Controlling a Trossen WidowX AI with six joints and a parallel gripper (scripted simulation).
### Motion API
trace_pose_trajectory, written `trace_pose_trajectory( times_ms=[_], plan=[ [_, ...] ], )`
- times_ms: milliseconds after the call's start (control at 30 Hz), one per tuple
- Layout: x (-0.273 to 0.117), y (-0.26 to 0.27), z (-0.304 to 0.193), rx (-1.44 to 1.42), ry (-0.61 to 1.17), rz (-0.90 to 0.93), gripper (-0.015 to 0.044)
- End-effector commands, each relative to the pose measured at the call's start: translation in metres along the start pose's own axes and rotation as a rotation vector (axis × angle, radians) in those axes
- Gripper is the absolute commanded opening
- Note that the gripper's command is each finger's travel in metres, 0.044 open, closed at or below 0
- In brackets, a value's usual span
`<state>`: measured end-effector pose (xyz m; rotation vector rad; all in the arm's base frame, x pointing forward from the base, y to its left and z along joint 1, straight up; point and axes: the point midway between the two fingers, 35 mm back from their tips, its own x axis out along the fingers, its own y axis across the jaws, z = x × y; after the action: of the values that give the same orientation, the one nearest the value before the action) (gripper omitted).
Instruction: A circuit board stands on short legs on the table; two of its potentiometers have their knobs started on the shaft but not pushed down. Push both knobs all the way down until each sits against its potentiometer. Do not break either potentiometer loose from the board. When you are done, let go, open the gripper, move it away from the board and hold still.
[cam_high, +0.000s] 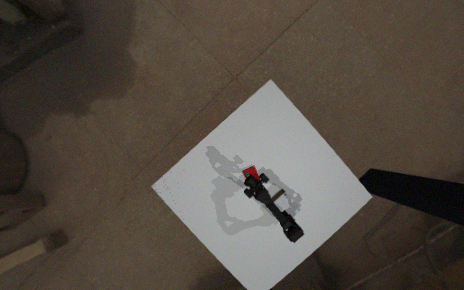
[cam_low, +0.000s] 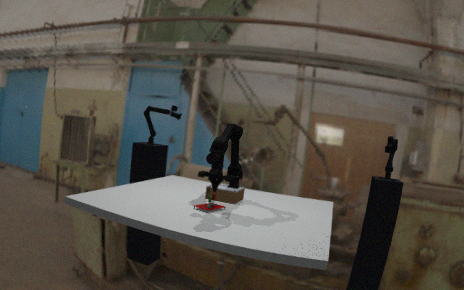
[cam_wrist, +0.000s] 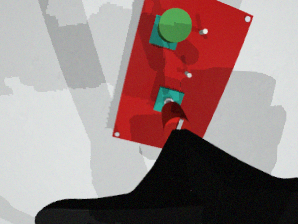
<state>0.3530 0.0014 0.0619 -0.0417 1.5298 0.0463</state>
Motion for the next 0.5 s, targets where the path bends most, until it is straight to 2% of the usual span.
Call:
trace_pose_trajectory(
  times_ms=[0, 467],
  plan=[
    [0.0073, -0.0007, -0.0018, -0.006, 0.009, -0.003, 0.0],
    [0.007, -0.0007, -0.0018, -0.006, 0.009, -0.003, 0.0]
  ],
)
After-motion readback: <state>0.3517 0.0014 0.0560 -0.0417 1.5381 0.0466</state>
